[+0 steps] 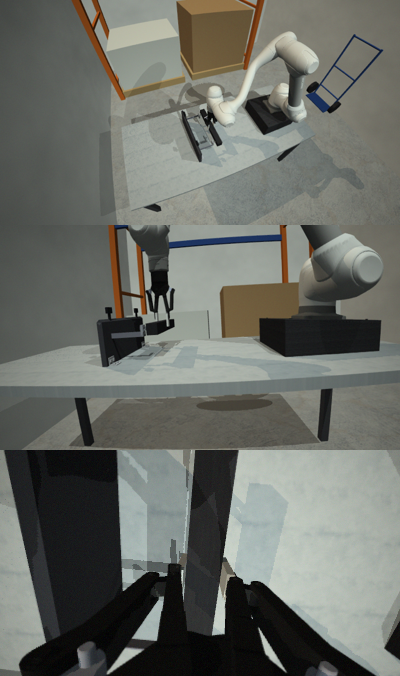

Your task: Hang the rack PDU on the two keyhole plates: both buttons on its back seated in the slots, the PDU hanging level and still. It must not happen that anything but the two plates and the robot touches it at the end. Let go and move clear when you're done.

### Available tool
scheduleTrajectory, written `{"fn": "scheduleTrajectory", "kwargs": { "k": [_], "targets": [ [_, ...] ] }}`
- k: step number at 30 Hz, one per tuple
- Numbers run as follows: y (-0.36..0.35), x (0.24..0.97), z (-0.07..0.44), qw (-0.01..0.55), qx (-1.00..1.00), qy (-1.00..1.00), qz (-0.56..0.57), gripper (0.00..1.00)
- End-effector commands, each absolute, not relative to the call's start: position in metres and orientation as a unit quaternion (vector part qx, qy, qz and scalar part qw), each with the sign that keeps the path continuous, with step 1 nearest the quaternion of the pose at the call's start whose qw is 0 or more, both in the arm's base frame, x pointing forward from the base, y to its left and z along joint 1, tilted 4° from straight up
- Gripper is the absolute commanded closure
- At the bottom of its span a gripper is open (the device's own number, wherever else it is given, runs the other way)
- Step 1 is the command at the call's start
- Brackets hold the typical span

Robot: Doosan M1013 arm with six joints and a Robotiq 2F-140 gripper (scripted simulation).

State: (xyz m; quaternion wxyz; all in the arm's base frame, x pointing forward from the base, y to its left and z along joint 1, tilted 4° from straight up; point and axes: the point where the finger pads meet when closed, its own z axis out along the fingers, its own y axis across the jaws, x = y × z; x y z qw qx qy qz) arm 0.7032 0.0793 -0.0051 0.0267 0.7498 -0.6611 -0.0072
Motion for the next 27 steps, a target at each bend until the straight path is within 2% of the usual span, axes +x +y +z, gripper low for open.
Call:
{"fn": "scheduleTrajectory", "kwargs": {
  "k": [1, 27],
  "targets": [
    [0.078, 0.701, -0.003, 0.026, 0.749, -0.662, -0.009, 1.0],
    [0.08, 0.717, -0.004, 0.027, 0.749, -0.662, -0.01, 1.0]
  ]
}}
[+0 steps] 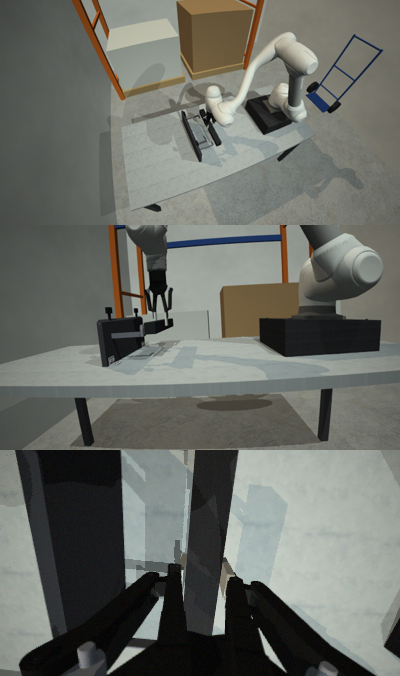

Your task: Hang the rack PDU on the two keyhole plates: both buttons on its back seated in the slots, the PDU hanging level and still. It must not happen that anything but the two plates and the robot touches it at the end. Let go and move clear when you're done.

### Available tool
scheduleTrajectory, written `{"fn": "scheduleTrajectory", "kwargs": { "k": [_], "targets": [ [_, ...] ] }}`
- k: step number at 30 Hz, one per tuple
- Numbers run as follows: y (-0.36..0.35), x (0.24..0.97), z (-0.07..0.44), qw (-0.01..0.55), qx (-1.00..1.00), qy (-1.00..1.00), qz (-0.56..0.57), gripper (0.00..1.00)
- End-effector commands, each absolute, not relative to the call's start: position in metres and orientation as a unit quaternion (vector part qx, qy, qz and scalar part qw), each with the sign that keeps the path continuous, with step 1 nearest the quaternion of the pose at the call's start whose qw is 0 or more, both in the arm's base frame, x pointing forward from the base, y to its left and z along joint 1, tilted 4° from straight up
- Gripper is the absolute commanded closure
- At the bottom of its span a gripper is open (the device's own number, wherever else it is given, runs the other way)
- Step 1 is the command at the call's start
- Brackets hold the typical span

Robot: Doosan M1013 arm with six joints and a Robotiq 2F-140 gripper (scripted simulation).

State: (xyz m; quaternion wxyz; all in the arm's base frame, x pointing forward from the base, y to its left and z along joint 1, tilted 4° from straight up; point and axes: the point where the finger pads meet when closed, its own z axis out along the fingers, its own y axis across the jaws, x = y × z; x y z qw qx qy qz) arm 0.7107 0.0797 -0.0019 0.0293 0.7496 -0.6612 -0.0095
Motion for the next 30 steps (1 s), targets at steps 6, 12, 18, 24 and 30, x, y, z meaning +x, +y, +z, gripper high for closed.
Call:
{"fn": "scheduleTrajectory", "kwargs": {
  "k": [6, 12, 18, 24, 30],
  "targets": [
    [0.0806, 0.7202, -0.0046, 0.027, 0.749, -0.662, -0.01, 1.0],
    [0.0807, 0.7212, -0.0047, 0.027, 0.749, -0.662, -0.01, 1.0],
    [0.0808, 0.7214, -0.0047, 0.027, 0.749, -0.662, -0.01, 1.0],
    [0.0808, 0.7214, -0.0047, 0.027, 0.749, -0.662, -0.01, 1.0],
    [0.0808, 0.7214, -0.0047, 0.027, 0.749, -0.662, -0.01, 1.0]
  ]
}}
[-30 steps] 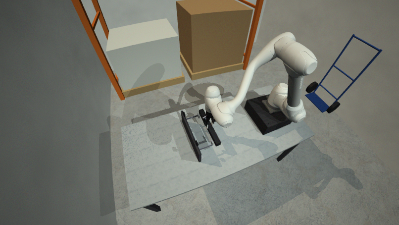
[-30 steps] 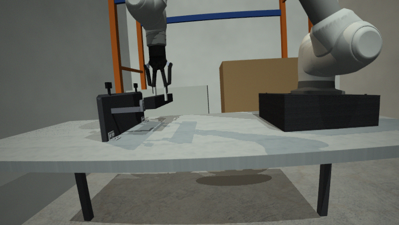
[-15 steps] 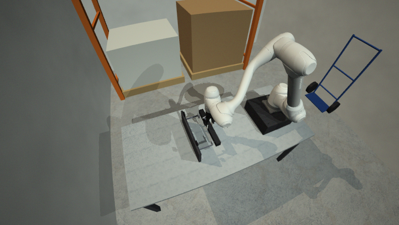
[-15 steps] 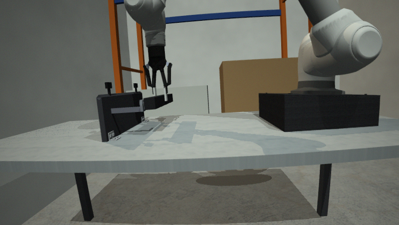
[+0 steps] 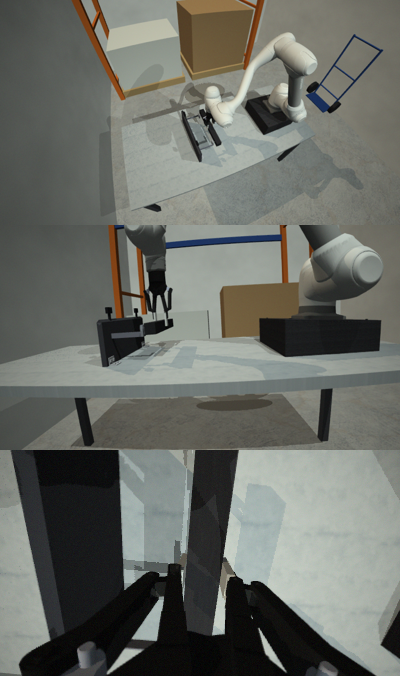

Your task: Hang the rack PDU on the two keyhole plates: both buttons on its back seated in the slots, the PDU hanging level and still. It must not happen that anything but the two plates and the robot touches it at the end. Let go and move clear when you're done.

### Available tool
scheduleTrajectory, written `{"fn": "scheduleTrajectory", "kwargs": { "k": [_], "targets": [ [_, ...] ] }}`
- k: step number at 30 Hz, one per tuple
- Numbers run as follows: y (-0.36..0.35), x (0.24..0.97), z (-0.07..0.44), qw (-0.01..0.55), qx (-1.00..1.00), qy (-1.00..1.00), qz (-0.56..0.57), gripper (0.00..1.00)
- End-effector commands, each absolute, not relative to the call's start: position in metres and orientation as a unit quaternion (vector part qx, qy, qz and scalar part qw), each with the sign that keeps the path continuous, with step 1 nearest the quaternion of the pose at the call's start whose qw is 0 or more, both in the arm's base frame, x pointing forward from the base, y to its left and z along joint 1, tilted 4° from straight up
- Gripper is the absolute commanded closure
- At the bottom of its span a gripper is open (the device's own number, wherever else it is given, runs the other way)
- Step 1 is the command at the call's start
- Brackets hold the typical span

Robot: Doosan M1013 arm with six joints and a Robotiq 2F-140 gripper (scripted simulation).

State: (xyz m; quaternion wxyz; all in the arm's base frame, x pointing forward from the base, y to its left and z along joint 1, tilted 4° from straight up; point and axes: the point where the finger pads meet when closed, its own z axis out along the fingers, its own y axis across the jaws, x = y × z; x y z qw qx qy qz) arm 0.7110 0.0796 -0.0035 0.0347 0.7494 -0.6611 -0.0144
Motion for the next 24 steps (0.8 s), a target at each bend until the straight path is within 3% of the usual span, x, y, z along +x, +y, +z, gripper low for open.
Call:
{"fn": "scheduleTrajectory", "kwargs": {
  "k": [1, 24],
  "targets": [
    [0.0808, 0.7213, -0.0048, 0.027, 0.749, -0.662, -0.01, 1.0],
    [0.0802, 0.7128, -0.0069, 0.021, 0.749, -0.662, -0.004, 1.0]
  ]
}}
